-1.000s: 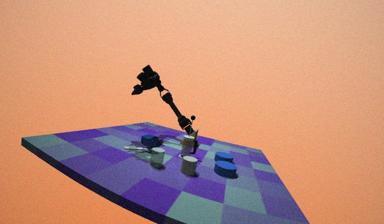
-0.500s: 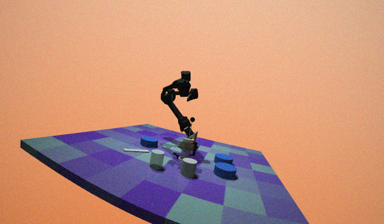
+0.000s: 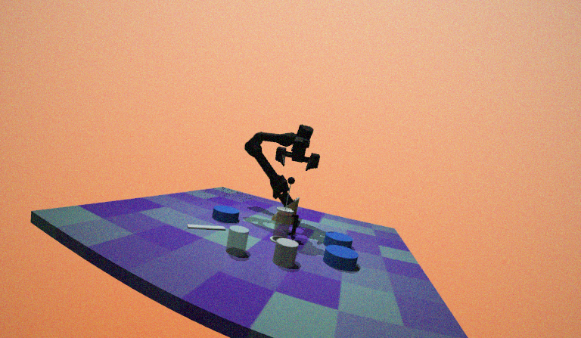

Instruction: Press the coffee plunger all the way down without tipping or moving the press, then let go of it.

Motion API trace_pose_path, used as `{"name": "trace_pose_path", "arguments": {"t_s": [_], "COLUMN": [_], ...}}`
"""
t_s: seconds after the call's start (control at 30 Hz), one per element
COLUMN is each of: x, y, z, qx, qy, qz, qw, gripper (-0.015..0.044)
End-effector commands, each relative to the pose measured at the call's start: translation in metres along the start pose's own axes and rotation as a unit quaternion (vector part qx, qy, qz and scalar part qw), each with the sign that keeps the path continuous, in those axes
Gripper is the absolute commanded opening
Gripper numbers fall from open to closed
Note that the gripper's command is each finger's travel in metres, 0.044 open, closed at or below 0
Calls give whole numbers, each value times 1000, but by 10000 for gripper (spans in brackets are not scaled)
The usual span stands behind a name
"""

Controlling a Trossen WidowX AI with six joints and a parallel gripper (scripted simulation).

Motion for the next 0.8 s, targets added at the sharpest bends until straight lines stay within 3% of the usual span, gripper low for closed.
{"name": "trace_pose_path", "arguments": {"t_s": [0.0,0.77], "x": [-12,-43], "y": [-5,-5], "z": [26,26], "qx": [1,1], "qy": [0,0], "qz": [1,1], "qw": [1000,1000], "gripper": [440,440]}}
Point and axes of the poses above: the point midway between the two fingers, 35 mm back from their tips, its own x axis back along the fingers, its own y axis across the jaws, z = x × y, the point moved 6 cm from there along x, back along the fingers, and after that the axes turned 6 degrees about -x, right-handed, at the moved point
